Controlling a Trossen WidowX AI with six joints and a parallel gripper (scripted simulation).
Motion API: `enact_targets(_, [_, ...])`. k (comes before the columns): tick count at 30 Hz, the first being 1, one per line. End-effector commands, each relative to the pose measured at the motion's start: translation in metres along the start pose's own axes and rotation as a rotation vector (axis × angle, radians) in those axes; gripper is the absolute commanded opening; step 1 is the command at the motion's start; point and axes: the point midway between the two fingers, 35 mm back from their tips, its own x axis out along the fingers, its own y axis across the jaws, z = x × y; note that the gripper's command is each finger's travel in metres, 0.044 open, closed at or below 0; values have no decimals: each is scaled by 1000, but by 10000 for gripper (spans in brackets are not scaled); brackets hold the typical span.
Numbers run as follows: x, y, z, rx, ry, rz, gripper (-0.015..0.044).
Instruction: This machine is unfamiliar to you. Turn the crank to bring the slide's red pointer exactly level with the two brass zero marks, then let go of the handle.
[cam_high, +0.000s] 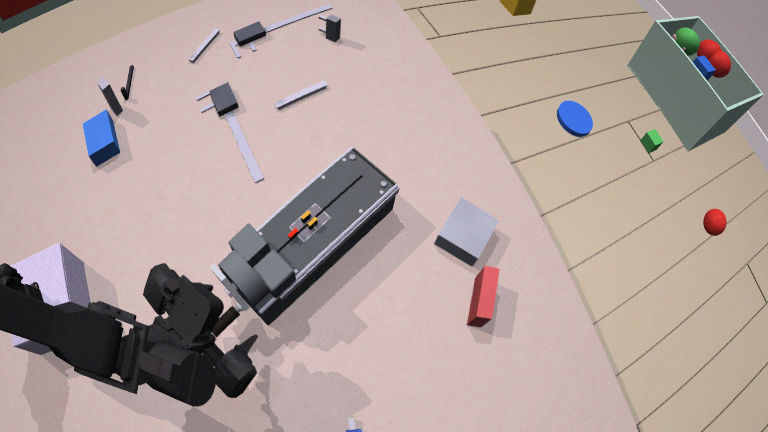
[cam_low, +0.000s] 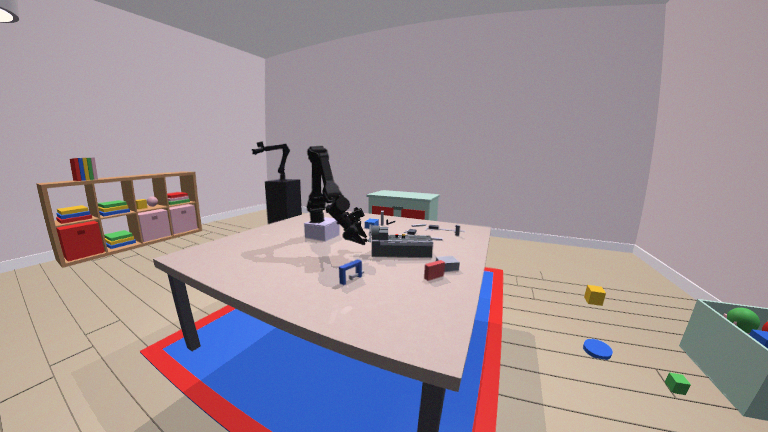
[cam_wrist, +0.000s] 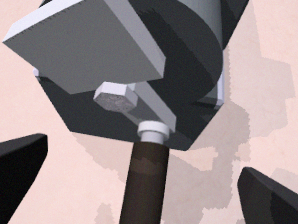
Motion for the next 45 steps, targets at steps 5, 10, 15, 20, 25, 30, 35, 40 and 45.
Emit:
enact_targets(5, [-18, -1, 19, -1, -4, -7, 440])
enact_targets(10, [-37, -5, 42, -3, -5, -7, 440])
enact_targets(15, [-71, -3, 75, -6, -7, -7, 440])
enact_targets(20, [-97, 2, 96, -8, -8, -6, 440])
enact_targets(25, [-91, -1, 106, -180, 35, 5, 440])
enact_targets(30, [-82, -5, 121, -429, 93, 32, 440])
enact_targets(35, [-72, -6, 135, -682, 148, 70, 440])
enact_targets(40, [-62, -6, 149, -937, 197, 120, 440])
enact_targets(45, [-52, -3, 162, -1170, 247, 180, 440])
